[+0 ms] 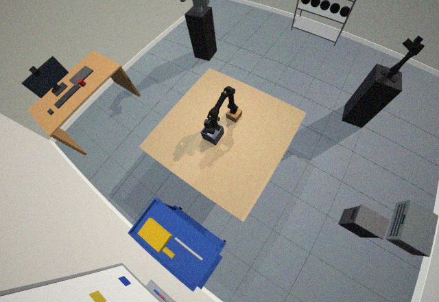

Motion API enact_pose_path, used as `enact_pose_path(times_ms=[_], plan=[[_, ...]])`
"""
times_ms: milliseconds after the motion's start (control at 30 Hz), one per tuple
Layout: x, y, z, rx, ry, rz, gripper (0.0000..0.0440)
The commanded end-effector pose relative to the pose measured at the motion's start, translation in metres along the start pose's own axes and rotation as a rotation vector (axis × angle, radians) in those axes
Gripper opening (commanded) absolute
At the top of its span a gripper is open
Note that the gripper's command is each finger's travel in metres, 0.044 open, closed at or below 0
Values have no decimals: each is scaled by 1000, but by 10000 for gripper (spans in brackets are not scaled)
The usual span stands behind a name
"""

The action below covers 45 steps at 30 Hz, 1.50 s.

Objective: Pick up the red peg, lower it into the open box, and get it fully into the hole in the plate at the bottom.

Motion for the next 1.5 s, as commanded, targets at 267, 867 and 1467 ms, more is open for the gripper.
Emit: enact_pose_path(times_ms=[267, 867, 1467], plan=[[2, -10, -28, 26, 14, 24, 0], [7, -15, -61, 22, 58, 100, 105], [20, -21, -37, 210, 58, 65, 184]])
Point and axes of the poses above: the point midway between the two fingers, 35 mm back from their tips, its own z axis back along the fingers, its own x axis across the jaws, y = z × x, the point moved 4 cm from there along z, back along the fingers, and after that the axes turned 14 degrees about -z, right-handed, at the moved point
